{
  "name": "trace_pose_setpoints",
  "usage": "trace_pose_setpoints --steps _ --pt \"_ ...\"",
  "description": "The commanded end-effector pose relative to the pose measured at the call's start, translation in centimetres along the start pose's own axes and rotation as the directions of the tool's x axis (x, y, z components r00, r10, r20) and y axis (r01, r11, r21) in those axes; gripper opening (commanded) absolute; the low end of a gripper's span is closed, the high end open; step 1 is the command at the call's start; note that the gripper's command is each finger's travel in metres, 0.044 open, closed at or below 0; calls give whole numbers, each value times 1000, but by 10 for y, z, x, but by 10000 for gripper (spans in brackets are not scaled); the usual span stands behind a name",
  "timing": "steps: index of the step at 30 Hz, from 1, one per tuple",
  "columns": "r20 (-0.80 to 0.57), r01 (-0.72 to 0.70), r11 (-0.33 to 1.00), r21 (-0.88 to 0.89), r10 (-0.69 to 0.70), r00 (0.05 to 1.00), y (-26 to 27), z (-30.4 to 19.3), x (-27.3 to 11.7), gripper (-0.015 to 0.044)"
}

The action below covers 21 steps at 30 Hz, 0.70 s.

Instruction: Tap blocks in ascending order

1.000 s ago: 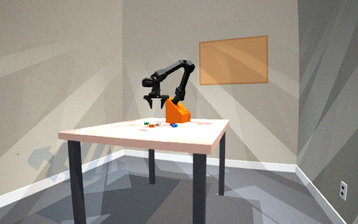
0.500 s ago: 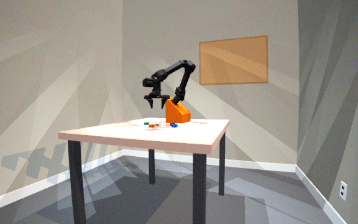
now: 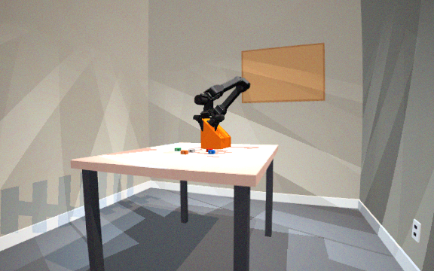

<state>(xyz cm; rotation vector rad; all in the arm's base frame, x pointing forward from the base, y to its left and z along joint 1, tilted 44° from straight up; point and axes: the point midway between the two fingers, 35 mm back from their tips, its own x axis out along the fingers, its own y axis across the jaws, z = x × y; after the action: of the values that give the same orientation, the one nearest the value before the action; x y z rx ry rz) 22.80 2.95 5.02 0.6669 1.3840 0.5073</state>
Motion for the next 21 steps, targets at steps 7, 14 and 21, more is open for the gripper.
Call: trace_pose_setpoints --steps 7,14,21 --pt "0 -6 1000 9 6 1000 3 -3 0 400" --pt "0 -6 1000 9 6 1000 3 -3 0 400" --pt "2 -5 1000 7 5 1000 25 48 -2 400"
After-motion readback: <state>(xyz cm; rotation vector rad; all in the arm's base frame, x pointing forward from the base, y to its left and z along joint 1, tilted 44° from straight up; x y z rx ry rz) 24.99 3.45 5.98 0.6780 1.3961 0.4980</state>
